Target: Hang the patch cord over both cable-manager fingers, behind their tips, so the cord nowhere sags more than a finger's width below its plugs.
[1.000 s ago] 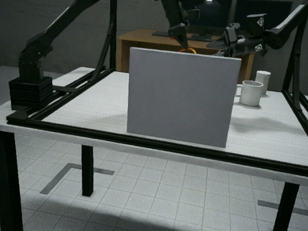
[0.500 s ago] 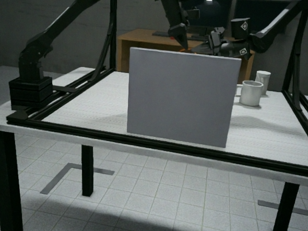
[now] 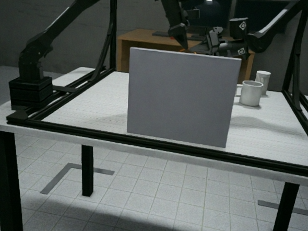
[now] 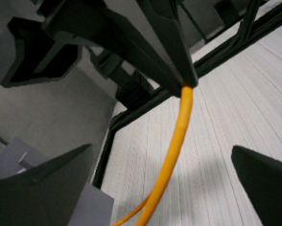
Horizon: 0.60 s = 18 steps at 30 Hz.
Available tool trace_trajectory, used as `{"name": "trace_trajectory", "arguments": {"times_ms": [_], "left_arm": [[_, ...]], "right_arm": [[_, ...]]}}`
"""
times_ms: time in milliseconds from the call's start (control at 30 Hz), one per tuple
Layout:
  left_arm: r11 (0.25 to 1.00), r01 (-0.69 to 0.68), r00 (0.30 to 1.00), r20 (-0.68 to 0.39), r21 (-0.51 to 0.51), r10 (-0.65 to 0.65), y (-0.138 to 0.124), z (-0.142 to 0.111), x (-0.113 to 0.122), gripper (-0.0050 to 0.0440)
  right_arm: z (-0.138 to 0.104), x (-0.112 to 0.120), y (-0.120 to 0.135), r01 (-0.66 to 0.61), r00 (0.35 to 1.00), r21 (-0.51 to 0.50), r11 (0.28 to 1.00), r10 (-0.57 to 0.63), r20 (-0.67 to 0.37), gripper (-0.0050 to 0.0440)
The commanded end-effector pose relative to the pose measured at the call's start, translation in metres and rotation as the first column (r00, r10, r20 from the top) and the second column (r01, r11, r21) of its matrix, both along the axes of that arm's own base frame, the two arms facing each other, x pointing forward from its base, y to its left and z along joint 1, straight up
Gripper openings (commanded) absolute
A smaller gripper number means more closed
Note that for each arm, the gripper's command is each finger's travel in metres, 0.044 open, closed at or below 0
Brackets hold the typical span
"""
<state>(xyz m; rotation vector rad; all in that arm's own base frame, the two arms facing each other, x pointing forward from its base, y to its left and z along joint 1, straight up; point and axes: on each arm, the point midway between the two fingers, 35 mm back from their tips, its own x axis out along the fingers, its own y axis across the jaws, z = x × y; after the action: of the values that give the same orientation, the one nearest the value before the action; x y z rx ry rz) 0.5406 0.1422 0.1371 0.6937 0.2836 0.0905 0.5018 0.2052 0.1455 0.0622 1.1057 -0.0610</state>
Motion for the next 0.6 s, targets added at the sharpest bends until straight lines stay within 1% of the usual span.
{"name": "trace_trajectory", "arguments": {"times_ms": [0,100,167,567], "left_arm": [[1.000,-0.003,0.999,0.037,0.006,0.003,0.0006,0.0176,0.0042,0.0392],[1.000,-0.001,1.000,0.030,0.007,0.001,0.0002,0.0152,0.0017,0.0320],[1.000,-0.001,1.000,0.030,0.007,0.001,0.0002,0.0152,0.0017,0.0320],[1.000,-0.001,1.000,0.030,0.007,0.001,0.0002,0.0152,0.0017,0.0032]], "right_arm": [[0.0273,0.0000,0.0016,-0.001,0.999,0.023,1.000,-0.001,0.054,0.0020],[0.0272,0.0000,0.0016,-0.001,0.999,0.023,1.000,-0.001,0.054,0.0020],[0.0272,0.0000,0.0016,-0.001,0.999,0.023,1.000,-0.001,0.054,0.0020],[0.0270,0.0000,0.0016,-0.001,0.999,0.022,1.000,-0.001,0.054,0.0020]]}}
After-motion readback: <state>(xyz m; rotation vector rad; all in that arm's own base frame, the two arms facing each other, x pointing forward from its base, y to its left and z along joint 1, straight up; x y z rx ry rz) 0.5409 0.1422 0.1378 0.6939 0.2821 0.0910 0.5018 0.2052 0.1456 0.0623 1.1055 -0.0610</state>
